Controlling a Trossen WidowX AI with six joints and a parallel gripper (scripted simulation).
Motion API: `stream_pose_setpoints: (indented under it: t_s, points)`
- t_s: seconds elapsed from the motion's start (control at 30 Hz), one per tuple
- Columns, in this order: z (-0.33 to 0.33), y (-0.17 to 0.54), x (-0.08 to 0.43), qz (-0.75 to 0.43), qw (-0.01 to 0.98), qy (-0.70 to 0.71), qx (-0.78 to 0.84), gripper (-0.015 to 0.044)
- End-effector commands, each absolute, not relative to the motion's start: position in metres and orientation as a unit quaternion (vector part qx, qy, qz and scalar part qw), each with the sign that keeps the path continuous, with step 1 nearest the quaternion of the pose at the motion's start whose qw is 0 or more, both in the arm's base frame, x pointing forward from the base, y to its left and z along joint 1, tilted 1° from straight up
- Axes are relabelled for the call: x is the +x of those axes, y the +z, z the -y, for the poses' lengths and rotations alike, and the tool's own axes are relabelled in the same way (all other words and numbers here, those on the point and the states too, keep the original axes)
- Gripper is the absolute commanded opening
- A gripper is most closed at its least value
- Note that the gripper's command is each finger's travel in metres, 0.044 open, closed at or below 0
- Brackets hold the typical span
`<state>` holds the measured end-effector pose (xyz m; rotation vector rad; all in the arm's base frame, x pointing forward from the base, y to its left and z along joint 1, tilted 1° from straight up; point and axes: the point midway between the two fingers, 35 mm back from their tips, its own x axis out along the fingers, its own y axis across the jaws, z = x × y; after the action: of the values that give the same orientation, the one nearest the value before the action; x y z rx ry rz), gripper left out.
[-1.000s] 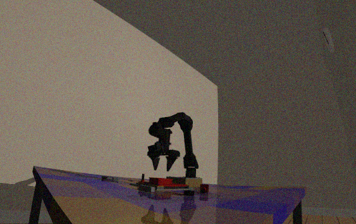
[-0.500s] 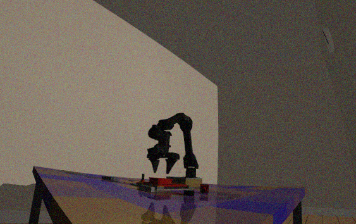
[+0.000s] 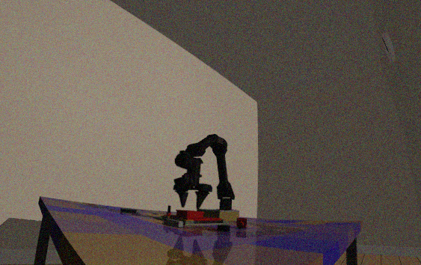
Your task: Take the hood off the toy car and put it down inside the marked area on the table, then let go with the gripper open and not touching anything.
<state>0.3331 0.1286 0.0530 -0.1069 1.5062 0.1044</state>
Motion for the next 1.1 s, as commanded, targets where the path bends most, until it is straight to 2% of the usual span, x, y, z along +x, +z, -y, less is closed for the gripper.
stream_pose_setpoints:
  t_s: [0.0, 1.07]
  points:
    - [-0.128, 0.046, 0.331, -0.688, 0.723, 0.047, -0.048, 0.044]
    - [-0.128, 0.034, 0.331, -0.688, 0.723, 0.047, -0.048, 0.044]
